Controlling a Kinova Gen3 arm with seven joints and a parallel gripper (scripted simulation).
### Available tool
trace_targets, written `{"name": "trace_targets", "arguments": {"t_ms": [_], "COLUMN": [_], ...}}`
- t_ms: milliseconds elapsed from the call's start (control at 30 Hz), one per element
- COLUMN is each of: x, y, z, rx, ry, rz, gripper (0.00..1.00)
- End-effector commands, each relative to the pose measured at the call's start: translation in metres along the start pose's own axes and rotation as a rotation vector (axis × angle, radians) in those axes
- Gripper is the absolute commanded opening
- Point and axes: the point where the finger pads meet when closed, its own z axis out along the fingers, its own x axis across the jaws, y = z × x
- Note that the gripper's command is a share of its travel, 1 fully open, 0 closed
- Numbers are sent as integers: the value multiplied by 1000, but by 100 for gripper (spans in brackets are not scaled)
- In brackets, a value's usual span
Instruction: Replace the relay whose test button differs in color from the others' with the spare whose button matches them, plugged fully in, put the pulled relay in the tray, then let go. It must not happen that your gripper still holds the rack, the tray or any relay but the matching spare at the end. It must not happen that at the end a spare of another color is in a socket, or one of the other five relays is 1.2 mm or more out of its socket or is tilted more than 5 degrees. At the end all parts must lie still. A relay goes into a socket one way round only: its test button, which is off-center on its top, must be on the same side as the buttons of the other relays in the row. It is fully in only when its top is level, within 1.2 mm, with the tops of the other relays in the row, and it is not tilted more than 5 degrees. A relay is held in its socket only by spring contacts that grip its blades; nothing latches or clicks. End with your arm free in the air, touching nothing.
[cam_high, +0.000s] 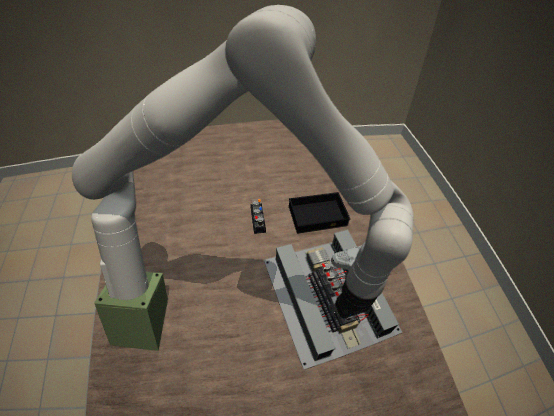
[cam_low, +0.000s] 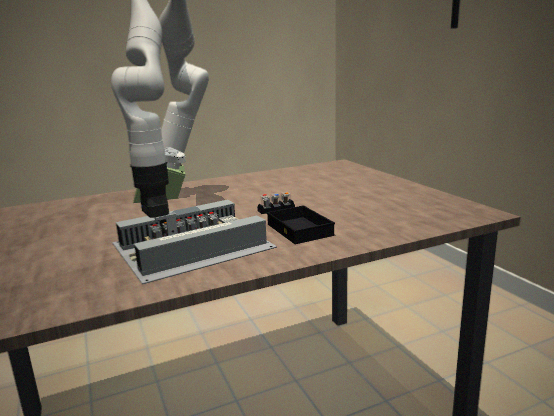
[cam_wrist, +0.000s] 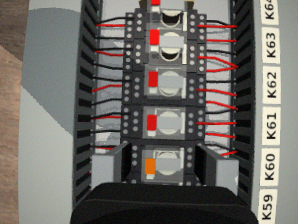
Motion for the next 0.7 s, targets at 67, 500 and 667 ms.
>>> {"name": "trace_targets", "arguments": {"t_ms": [67,500,667], "x": [-2,-2,-3], "y": [2,2,2], "z": [-4,-4,-4], "rx": [-3,-3,-3], "ry": [-3,-1,-3], "rz": [0,0,0], "gripper": [100,100,100]}}
